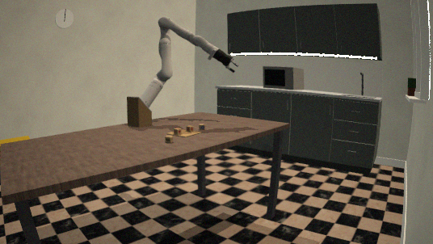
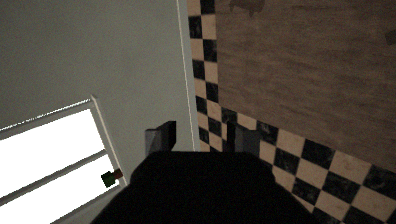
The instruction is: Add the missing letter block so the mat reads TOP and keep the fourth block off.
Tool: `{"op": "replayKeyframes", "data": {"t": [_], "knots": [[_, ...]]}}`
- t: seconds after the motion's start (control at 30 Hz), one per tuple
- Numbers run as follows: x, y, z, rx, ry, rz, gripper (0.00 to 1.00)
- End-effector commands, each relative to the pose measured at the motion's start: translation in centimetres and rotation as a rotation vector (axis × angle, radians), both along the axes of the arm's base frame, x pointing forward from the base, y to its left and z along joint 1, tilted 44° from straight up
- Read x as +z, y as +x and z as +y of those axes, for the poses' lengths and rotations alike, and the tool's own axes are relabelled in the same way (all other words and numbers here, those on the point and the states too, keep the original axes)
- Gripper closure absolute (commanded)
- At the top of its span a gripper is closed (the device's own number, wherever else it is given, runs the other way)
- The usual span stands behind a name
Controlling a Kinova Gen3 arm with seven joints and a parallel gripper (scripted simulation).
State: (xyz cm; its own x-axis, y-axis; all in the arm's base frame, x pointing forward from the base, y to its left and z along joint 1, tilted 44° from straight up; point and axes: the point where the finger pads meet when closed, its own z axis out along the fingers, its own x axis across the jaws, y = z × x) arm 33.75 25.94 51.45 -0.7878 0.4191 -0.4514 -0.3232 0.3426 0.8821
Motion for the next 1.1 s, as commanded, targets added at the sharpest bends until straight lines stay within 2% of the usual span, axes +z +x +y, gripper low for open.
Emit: {"op": "replayKeyframes", "data": {"t": [0.0, 0.23, 0.3, 0.47, 0.63, 0.8, 0.87, 1.07], "knots": [[-0.1, 0.2, -0.1, 0.007, -0.001, 0.002, 0.0], [-2.2, 1.7, -1.0, 0.046, -0.042, 0.014, 0.0], [-2.2, 1.7, -1.0, 0.046, -0.042, 0.014, 0.0], [-5.8, 3.5, -1.6, 0.102, -0.102, 0.039, 0.0], [-11.7, 5.1, -1.8, 0.187, -0.19, 0.081, 0.0], [-19.4, 5.8, -1.7, 0.3, -0.302, 0.136, 0.0], [-19.4, 5.8, -1.7, 0.3, -0.302, 0.136, 0.0], [-29.0, 4.7, -1.5, 0.453, -0.446, 0.204, 0.0]]}}
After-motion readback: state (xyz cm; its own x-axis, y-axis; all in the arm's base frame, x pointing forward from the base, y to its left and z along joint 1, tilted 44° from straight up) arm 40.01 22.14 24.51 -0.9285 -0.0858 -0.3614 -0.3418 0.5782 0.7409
